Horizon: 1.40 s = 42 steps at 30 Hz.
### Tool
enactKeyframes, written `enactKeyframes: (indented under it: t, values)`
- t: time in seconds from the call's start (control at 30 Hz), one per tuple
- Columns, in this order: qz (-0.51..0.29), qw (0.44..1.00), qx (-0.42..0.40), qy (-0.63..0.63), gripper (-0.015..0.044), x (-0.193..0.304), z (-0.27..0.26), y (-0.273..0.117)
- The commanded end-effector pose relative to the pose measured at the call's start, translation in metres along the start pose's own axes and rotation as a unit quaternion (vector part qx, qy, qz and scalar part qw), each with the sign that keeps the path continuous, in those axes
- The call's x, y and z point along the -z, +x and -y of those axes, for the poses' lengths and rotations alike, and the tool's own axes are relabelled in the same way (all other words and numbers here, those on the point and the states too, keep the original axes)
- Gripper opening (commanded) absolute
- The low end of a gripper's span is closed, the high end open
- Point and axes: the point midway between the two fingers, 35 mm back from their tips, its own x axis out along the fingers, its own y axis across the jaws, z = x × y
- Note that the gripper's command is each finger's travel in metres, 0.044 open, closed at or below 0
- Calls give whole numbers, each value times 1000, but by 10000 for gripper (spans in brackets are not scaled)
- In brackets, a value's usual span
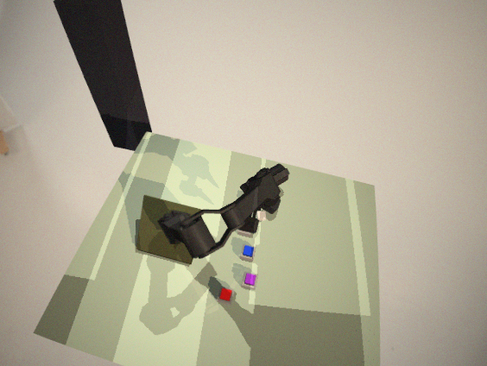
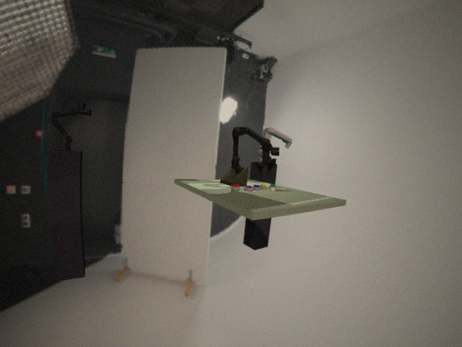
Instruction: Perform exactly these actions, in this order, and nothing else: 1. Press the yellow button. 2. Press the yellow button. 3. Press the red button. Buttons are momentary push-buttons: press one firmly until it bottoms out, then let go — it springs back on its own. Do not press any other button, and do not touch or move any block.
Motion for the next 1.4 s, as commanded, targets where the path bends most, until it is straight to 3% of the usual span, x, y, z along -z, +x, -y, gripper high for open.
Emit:
enactKeyframes:
  t: [0.0,0.33,1.37]
  values:
    - [-13,1000,13,-2,269,7,7,48]
    - [-13,1000,13,-2,20,8,7,51]
    - [-13,1000,14,-2,20,9,8,84]
